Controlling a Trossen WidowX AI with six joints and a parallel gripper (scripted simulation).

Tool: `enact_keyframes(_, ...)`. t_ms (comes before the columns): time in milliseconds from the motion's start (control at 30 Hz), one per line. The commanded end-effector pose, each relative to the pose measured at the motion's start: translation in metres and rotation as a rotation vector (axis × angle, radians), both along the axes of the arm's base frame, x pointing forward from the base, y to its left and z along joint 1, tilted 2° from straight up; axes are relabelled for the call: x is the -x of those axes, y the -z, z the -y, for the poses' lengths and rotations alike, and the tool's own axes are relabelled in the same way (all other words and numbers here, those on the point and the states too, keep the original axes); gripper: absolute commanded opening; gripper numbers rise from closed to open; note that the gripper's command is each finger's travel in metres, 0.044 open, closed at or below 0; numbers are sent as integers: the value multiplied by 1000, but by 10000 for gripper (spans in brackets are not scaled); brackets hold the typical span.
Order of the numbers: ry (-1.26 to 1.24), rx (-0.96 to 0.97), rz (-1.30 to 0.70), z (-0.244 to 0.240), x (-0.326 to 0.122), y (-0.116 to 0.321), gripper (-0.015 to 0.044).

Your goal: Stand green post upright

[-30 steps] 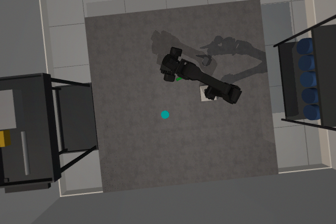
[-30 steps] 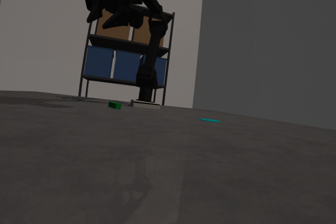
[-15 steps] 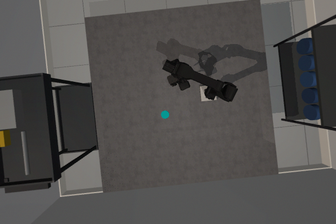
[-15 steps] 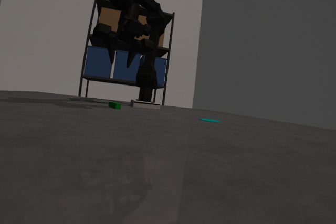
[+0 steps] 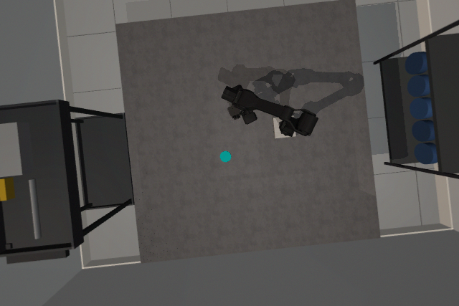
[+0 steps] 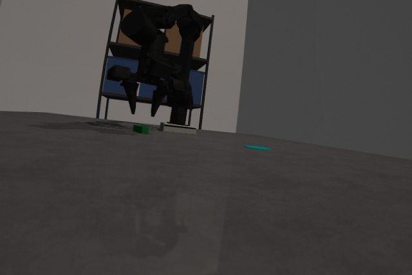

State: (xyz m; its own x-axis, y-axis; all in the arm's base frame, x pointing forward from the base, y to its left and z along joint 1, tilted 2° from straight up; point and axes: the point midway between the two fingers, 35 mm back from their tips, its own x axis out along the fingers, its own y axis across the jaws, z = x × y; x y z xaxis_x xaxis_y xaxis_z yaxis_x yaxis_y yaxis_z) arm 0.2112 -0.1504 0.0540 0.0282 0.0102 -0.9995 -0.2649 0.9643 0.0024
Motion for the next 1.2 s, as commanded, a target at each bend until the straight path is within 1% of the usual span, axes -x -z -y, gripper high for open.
enact_keyframes(0,-1,-11,-7,-6,5,37,233)
enact_keyframes(133,-1,-11,-7,-6,5,37,233)
enact_keyframes(400,-1,-11,-7,-6,5,37,23)
enact_keyframes(600,-1,-11,-7,-6,5,35,23)
enact_keyframes(1167,-1,-10,-6,0,0,-16,23)
